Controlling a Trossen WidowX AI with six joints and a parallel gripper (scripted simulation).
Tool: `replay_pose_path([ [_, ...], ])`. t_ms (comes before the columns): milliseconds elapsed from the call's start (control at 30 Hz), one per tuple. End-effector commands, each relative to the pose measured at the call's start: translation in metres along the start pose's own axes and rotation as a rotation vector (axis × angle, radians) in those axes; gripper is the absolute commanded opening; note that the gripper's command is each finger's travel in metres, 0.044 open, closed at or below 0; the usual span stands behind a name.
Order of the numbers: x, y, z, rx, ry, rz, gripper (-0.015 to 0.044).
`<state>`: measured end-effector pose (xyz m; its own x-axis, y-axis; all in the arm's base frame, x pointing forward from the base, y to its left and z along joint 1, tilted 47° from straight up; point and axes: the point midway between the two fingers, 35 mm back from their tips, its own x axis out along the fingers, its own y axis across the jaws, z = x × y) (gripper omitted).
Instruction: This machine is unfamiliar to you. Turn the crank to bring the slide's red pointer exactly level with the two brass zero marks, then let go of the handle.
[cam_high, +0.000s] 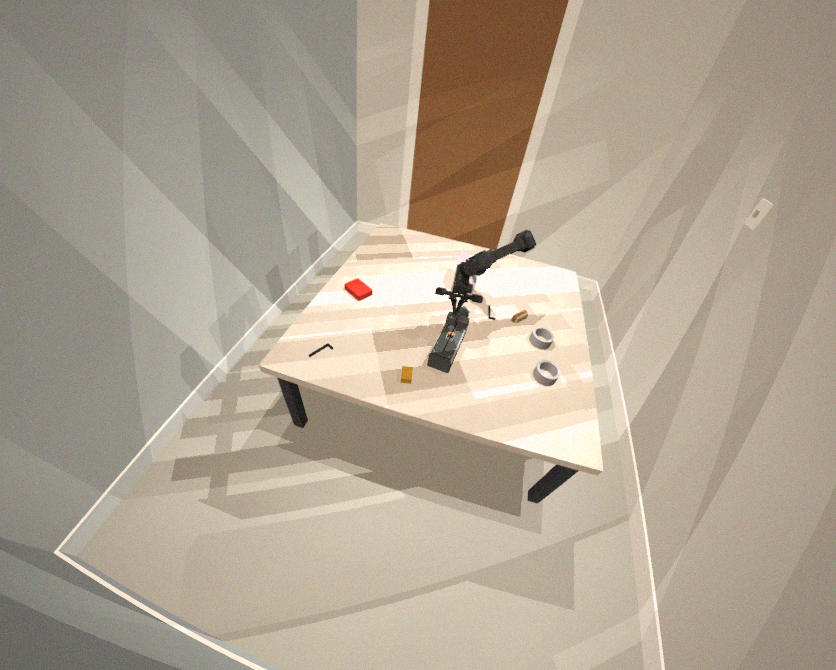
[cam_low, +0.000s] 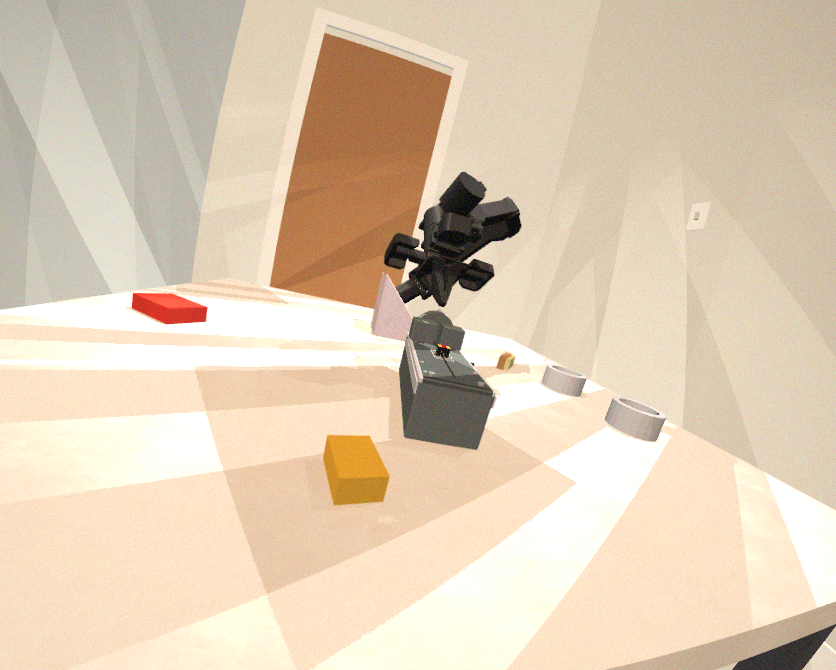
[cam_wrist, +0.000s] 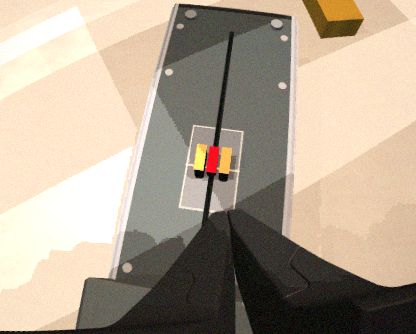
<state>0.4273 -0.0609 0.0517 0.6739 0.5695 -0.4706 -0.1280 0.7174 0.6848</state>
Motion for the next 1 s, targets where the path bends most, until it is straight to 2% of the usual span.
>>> replay_pose_path([
  [0,0.0000,0.0000,0.0000,0.000,0.000,0.000,0.0000],
  [167,0.0000,0.0000,0.0000,0.000,0.000,0.000,0.0000],
  [733,0.0000,0.0000,0.0000,0.000,0.000,0.000,0.0440],
  [767,0.0000,0.0000,0.0000,0.000,0.000,0.000,0.0440],
  [967,0.0000,0.0000,0.0000,0.000,0.000,0.000,0.0282],
])
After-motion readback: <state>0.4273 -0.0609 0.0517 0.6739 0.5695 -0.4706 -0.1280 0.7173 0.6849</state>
